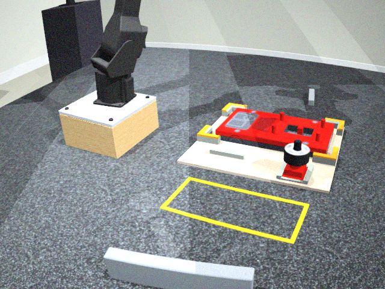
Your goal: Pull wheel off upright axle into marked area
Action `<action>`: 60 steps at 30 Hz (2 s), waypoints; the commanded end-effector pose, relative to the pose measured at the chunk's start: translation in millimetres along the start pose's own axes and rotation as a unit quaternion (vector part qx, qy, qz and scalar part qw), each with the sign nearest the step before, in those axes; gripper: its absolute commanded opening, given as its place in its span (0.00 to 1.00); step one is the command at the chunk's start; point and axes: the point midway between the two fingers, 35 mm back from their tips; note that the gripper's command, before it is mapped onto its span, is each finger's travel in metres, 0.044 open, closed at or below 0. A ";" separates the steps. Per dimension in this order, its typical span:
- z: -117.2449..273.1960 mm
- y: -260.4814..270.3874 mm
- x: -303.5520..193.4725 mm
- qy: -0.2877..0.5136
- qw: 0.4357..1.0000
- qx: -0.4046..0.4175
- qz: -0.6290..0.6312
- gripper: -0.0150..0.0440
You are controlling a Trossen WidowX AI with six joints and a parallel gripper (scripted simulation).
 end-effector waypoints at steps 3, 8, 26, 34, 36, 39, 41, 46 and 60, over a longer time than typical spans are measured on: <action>31.7 14.6 -57.6 0.097 0.985 0.013 -0.139 0.76; 69.3 28.3 -105.6 0.187 0.945 0.006 -0.267 0.76; 248.4 88.6 -216.7 0.449 0.622 -0.152 -0.624 0.76; 341.6 120.7 -229.8 0.514 0.404 -0.270 -0.707 0.76; 365.4 129.2 -229.1 0.524 0.344 -0.302 -0.718 0.76; 400.3 142.0 -224.9 0.533 0.253 -0.350 -0.727 0.76; 422.9 150.6 -220.2 0.536 0.191 -0.382 -0.728 0.76; 477.8 173.0 -200.7 0.529 0.032 -0.462 -0.711 0.76; 598.4 227.2 -101.2 0.424 -0.380 -0.641 -0.515 0.76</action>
Point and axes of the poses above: the point midway between the two fingers, 35 mm back from their tips, its own z axis back along the fingers, its own y axis across the jaws, x = y × z, and after that the axes turned 10 degrees about z, right-handed
